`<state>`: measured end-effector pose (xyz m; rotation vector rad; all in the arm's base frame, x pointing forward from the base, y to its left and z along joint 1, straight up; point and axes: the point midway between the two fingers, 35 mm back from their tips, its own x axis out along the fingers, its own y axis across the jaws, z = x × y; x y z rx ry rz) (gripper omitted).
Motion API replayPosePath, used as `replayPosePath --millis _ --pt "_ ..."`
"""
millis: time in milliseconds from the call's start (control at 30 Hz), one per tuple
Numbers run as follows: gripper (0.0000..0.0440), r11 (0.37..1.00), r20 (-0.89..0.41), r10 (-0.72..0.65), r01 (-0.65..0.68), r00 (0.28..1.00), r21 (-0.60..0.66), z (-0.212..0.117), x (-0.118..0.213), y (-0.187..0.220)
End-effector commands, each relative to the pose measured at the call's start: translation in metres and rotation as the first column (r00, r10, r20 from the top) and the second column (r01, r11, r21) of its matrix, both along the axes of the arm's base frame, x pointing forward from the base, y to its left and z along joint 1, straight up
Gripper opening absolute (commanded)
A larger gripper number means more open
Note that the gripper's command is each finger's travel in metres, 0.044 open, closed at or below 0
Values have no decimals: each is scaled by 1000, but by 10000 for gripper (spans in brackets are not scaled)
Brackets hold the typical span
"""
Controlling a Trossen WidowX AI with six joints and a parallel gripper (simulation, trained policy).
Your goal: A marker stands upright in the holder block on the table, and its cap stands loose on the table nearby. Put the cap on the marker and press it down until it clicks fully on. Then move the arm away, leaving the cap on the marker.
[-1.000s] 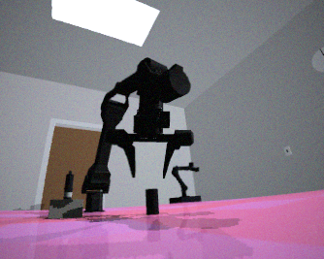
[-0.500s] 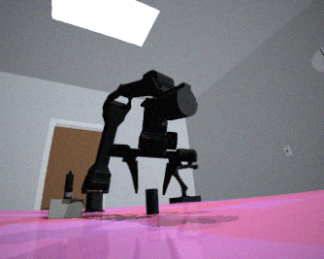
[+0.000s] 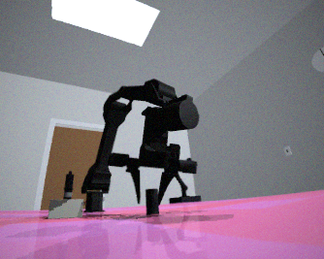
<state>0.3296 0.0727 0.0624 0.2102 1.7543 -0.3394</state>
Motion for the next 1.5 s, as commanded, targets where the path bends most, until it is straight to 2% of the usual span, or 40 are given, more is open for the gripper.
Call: replayPosePath --millis 0,67,100,267,833,1467 --pt "118 1000 17 24 -24 1000 -6 3 -1 0" --pt "65 1000 24 29 -29 999 -4 9 -3 0" --pt "53 1000 29 28 -28 999 -2 13 -3 -1" --pt "33 999 53 39 -39 998 -5 32 -5 -7" --pt "23 1000 64 8 -9 998 19 88 -28 -52" --pt "0 994 64 -97 94 993 46 111 -62 -121"
